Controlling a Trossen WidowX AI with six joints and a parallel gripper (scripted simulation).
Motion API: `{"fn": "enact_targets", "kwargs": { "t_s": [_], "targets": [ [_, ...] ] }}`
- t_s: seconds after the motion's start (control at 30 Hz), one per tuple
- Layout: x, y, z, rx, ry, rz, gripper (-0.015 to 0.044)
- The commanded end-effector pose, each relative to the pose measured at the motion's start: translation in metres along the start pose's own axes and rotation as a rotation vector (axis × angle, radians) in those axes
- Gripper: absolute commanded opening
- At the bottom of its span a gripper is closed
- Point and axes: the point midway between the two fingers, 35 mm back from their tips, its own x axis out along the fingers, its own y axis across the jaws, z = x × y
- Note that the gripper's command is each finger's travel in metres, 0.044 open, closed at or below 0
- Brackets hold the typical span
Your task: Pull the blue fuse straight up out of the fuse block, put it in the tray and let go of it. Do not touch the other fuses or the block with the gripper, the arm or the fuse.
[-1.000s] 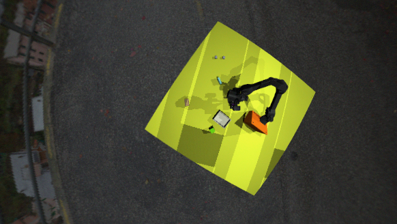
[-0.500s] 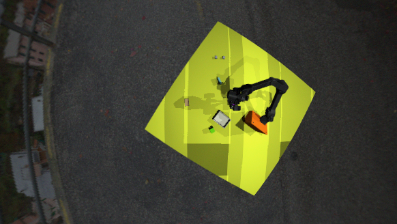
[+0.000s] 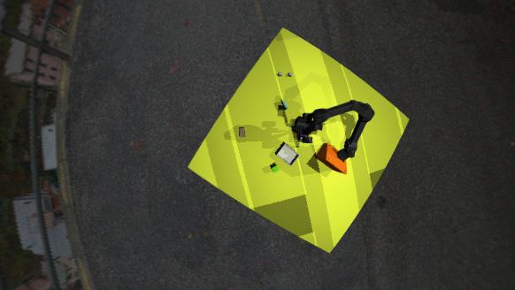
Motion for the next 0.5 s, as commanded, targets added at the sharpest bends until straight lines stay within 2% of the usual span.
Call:
{"fn": "enact_targets", "kwargs": {
  "t_s": [0.0, 0.47],
  "targets": [
    [-0.0032, 0.0007, 0.0008, 0.003, -0.004, 0.003, 0.0],
    [-0.0101, 0.0007, 0.0008, 0.002, -0.004, 0.002, 0.0]
  ]
}}
